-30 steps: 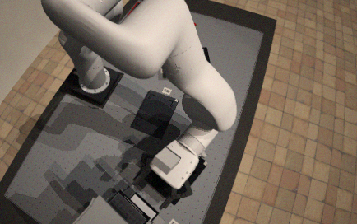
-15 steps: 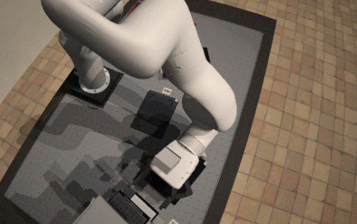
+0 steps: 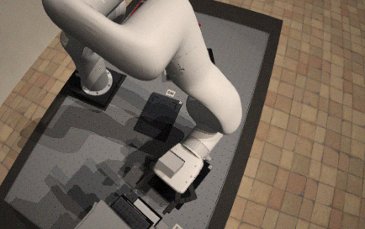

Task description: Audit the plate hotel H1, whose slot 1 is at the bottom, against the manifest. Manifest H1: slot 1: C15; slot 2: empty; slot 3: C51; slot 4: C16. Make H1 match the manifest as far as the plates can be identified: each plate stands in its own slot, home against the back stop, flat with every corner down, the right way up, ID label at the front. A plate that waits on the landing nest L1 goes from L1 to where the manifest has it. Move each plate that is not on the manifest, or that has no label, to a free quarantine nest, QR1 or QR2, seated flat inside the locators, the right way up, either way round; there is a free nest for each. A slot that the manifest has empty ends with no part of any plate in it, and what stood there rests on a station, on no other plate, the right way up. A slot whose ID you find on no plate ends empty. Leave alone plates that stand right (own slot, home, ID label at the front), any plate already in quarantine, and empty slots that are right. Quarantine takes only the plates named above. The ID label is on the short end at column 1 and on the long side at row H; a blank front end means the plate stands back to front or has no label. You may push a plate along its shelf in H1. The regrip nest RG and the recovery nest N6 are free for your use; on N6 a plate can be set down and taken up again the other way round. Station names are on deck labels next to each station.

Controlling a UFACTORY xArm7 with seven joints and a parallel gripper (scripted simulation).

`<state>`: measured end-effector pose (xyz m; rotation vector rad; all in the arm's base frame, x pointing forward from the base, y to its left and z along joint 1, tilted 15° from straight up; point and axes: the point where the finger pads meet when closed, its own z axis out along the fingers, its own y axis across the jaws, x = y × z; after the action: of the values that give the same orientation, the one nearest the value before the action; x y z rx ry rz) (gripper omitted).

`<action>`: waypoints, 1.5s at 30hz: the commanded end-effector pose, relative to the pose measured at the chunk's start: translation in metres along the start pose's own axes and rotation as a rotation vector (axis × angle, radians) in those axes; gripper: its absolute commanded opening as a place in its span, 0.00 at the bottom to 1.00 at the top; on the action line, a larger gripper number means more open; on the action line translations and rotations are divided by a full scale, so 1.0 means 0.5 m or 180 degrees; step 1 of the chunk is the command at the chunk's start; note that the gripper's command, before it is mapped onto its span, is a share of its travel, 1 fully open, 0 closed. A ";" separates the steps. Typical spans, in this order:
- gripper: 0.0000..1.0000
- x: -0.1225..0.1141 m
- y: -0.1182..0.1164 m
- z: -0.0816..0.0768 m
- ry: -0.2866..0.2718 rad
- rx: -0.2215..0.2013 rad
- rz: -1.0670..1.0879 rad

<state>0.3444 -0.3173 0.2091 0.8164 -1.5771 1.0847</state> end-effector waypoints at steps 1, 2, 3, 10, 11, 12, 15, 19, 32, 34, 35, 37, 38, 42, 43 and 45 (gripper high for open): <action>1.00 0.002 -0.002 -0.006 0.0001 -0.0001 0.0011; 1.00 0.002 -0.002 -0.010 0.0001 -0.0001 0.0011; 1.00 0.002 -0.002 -0.013 0.0001 -0.0001 0.0011; 1.00 0.002 -0.002 -0.030 0.0001 -0.0001 0.0011; 1.00 0.002 -0.002 -0.033 0.0001 -0.0001 0.0011; 1.00 0.002 -0.002 -0.037 0.0001 -0.0001 0.0011; 1.00 0.002 -0.002 -0.047 0.0001 -0.0001 0.0011; 1.00 0.002 -0.002 -0.060 0.0001 -0.0001 0.0011; 1.00 0.002 -0.002 -0.097 0.0000 -0.0001 0.0011; 1.00 0.002 -0.002 -0.103 0.0000 -0.0001 0.0011; 1.00 0.002 -0.002 -0.107 0.0000 -0.0001 0.0011; 1.00 0.002 -0.002 -0.113 0.0000 -0.0001 0.0011; 1.00 0.002 -0.002 -0.113 0.0000 -0.0001 0.0011; 1.00 0.002 -0.002 -0.123 0.0000 -0.0001 0.0011; 1.00 0.002 -0.002 -0.127 0.0000 -0.0001 0.0011; 1.00 0.002 -0.002 -0.133 0.0000 -0.0001 0.0011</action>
<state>0.3664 -0.2598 0.2144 0.8157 -1.5770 1.0842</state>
